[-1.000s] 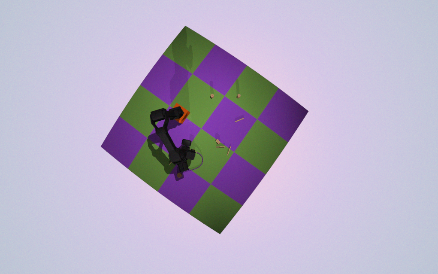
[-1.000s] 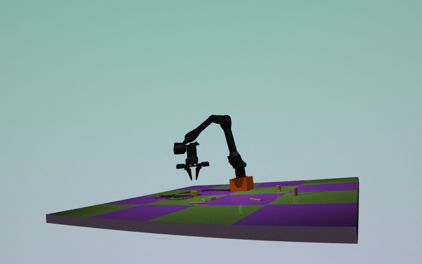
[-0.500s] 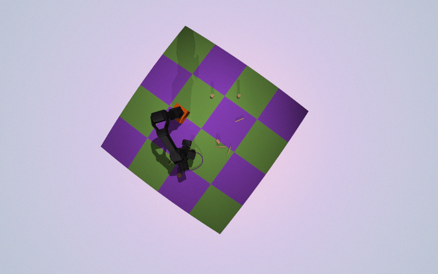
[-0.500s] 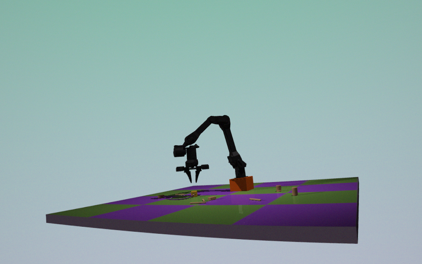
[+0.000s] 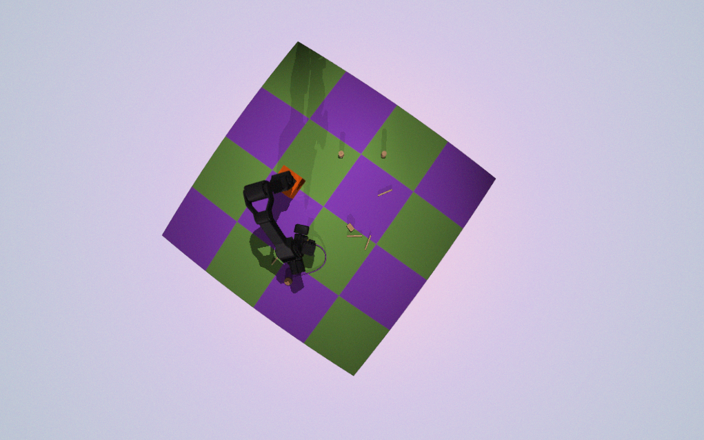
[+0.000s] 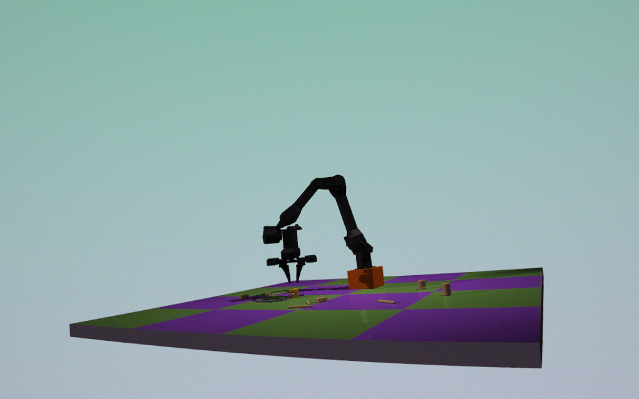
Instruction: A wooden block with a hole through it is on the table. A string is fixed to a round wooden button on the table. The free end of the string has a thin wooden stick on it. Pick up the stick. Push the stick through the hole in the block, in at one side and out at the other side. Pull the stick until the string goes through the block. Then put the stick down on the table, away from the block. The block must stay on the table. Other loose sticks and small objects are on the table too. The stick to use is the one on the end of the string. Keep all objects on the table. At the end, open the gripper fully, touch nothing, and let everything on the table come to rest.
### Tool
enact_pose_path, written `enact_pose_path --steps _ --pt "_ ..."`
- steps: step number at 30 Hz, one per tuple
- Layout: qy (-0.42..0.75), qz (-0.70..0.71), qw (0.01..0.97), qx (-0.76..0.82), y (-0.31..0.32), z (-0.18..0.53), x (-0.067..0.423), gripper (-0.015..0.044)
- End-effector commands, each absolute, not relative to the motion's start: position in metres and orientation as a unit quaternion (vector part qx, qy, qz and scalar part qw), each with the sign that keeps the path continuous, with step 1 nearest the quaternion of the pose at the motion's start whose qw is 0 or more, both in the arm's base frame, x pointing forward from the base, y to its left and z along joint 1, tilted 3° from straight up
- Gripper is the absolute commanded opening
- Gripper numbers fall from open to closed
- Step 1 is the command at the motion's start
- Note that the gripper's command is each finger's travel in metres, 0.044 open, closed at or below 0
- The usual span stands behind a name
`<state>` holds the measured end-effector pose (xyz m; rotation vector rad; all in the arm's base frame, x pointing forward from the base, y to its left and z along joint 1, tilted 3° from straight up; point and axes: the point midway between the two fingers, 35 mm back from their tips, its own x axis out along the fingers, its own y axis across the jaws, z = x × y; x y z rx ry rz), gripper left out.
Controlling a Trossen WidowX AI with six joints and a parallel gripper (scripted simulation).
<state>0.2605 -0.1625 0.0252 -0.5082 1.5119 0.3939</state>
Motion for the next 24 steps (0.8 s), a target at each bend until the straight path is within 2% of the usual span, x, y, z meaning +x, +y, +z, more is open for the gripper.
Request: enact_pose_path --steps 1,24 --pt "0.676 0.177 0.678 -0.228 -0.163 0.018 0.259 0.0124" --pt "0.676 0.177 0.678 -0.228 -0.164 -0.016 0.257 0.0124"
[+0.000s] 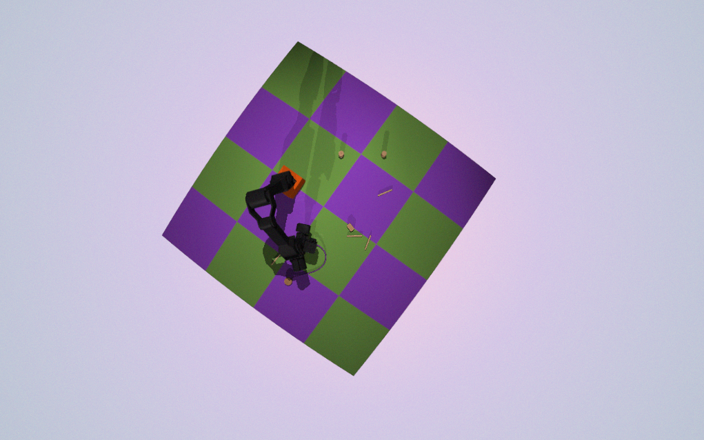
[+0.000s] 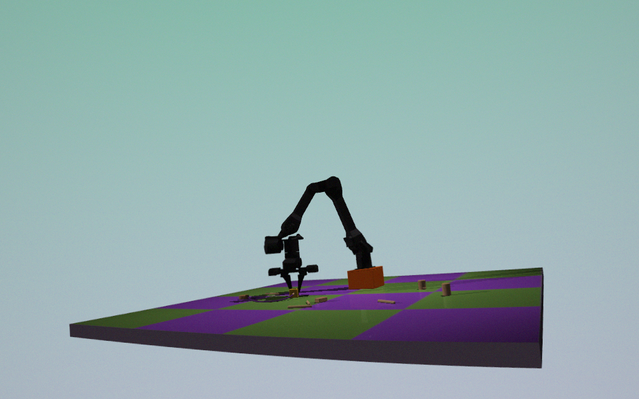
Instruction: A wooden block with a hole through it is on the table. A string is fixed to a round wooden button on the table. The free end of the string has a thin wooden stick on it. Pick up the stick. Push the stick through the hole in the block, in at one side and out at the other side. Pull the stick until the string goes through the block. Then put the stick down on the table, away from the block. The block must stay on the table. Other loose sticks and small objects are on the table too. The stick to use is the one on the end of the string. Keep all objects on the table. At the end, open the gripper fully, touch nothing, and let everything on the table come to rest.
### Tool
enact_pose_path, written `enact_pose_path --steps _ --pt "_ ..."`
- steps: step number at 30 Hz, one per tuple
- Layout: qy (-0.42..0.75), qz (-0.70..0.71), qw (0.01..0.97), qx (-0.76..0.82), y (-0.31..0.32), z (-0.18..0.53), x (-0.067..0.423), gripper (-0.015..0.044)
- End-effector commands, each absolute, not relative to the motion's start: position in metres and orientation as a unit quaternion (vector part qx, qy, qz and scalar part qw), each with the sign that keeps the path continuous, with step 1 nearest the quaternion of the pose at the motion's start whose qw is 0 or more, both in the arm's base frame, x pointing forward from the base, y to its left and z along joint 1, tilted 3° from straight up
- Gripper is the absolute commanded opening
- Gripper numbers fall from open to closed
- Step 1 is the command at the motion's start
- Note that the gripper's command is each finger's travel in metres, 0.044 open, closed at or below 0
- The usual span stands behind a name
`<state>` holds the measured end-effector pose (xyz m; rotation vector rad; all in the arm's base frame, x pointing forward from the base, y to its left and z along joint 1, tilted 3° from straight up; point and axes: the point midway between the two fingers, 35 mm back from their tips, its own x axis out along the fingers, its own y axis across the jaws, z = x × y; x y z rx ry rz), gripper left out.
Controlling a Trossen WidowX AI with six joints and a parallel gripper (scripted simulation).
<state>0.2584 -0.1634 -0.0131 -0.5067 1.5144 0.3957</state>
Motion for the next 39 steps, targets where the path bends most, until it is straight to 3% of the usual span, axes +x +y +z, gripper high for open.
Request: enact_pose_path --steps 1,2,7,39 --pt "0.676 0.177 0.678 -0.228 -0.1636 -0.0159 0.2569 0.0124" --pt "0.676 0.177 0.678 -0.228 -0.1636 -0.0159 0.2569 0.0124" --pt "0.675 0.177 0.680 -0.225 -0.1632 -0.0143 0.2579 0.0000" --pt "0.651 0.184 0.701 -0.228 -0.1696 -0.0161 0.2509 0.0000"
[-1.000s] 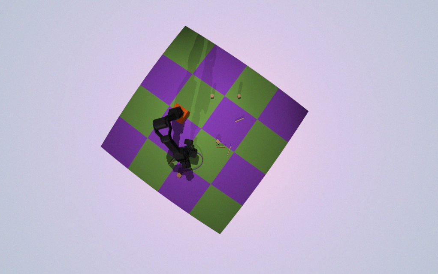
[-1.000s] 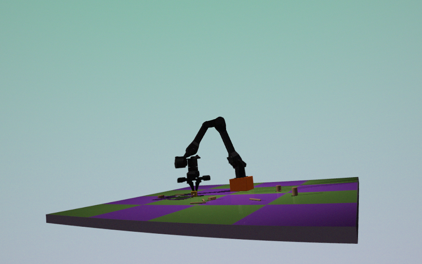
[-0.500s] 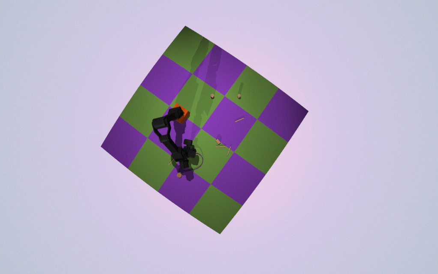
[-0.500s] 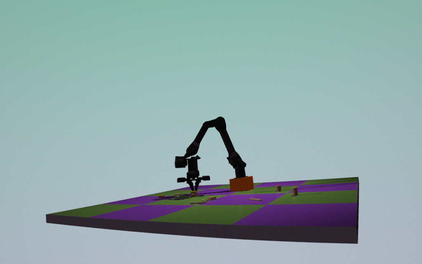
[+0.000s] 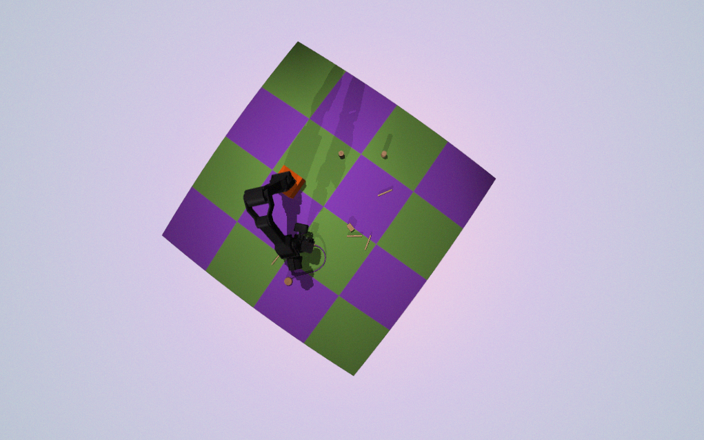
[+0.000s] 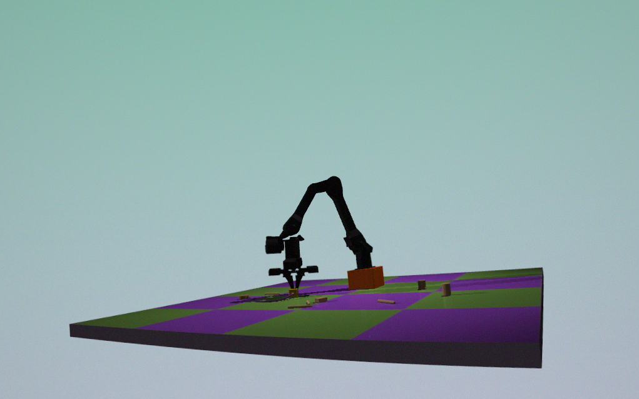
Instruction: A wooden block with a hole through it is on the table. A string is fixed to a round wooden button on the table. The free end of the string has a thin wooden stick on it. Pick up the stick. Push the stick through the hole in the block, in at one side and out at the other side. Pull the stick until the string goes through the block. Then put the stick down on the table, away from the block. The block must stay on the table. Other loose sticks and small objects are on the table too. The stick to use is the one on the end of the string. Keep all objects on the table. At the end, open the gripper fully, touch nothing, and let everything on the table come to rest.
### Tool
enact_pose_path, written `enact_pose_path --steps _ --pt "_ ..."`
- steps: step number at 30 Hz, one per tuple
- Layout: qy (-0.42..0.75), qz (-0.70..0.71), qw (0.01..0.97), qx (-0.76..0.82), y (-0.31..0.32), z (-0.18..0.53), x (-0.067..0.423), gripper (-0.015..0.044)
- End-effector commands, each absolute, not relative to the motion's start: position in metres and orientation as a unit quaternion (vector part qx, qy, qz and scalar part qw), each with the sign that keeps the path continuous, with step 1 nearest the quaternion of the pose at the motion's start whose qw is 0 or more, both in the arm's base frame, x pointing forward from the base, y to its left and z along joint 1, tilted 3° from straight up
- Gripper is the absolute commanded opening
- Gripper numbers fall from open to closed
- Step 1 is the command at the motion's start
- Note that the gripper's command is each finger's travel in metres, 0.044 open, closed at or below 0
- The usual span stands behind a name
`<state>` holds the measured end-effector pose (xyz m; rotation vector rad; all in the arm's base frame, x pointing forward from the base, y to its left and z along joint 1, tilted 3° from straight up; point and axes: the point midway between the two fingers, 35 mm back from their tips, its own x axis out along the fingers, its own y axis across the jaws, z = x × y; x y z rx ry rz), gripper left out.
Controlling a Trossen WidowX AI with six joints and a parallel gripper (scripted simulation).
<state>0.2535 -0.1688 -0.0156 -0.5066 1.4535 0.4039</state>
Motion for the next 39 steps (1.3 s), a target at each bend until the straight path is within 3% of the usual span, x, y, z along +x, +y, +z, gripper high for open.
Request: enact_pose_path --steps 1,39 --pt "0.651 0.183 0.701 -0.228 -0.170 -0.016 0.250 0.0000" --pt "0.659 0.140 0.711 -0.201 -0.204 -0.016 0.196 0.0000"
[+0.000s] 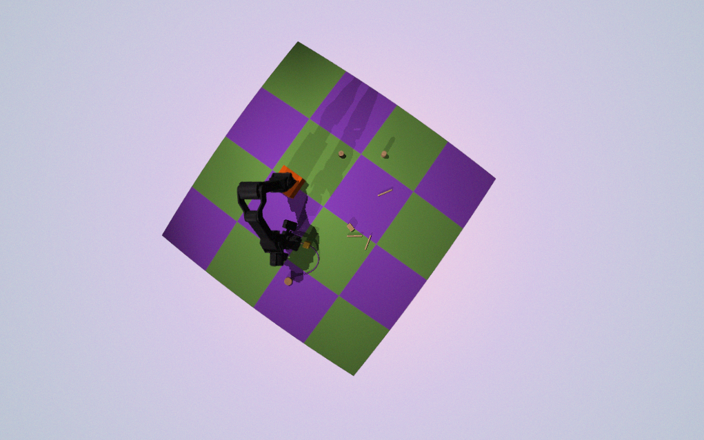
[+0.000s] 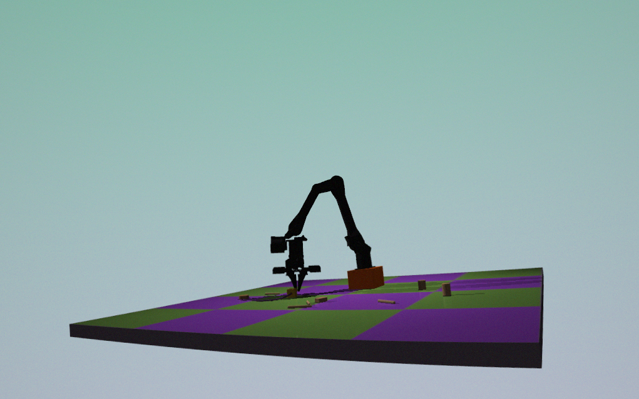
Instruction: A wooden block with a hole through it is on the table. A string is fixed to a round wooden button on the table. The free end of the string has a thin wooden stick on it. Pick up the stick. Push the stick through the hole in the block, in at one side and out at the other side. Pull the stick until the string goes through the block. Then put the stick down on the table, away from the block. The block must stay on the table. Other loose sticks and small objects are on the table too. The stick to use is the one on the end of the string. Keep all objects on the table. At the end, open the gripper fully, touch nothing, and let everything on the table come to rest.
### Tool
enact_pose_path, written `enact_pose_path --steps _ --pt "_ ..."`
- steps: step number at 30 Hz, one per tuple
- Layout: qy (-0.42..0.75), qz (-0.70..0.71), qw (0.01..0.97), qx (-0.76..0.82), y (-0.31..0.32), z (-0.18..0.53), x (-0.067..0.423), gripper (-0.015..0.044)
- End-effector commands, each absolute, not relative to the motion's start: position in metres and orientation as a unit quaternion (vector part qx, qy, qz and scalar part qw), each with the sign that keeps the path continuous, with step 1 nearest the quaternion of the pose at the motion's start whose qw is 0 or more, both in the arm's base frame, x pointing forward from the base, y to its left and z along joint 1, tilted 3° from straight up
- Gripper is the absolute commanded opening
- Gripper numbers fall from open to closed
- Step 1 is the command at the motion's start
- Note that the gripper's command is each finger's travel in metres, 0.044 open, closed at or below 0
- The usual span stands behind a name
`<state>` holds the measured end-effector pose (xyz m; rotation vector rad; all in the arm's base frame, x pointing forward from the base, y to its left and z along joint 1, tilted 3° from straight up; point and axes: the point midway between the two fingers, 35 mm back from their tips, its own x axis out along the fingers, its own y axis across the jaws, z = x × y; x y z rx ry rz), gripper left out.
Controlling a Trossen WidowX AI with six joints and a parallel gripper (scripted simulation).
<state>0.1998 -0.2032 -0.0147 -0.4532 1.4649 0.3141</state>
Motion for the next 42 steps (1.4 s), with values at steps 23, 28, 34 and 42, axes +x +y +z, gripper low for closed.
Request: enact_pose_path --steps 23,28,34,42 --pt "0.663 0.123 0.715 -0.187 -0.215 -0.015 0.166 0.0000" --pt "0.666 0.132 0.713 -0.175 -0.223 -0.025 0.156 0.0000" --pt "0.668 0.129 0.712 -0.174 -0.221 -0.024 0.156 0.0105" --pt "0.667 0.130 0.712 -0.175 -0.218 0.046 0.157 0.0210"
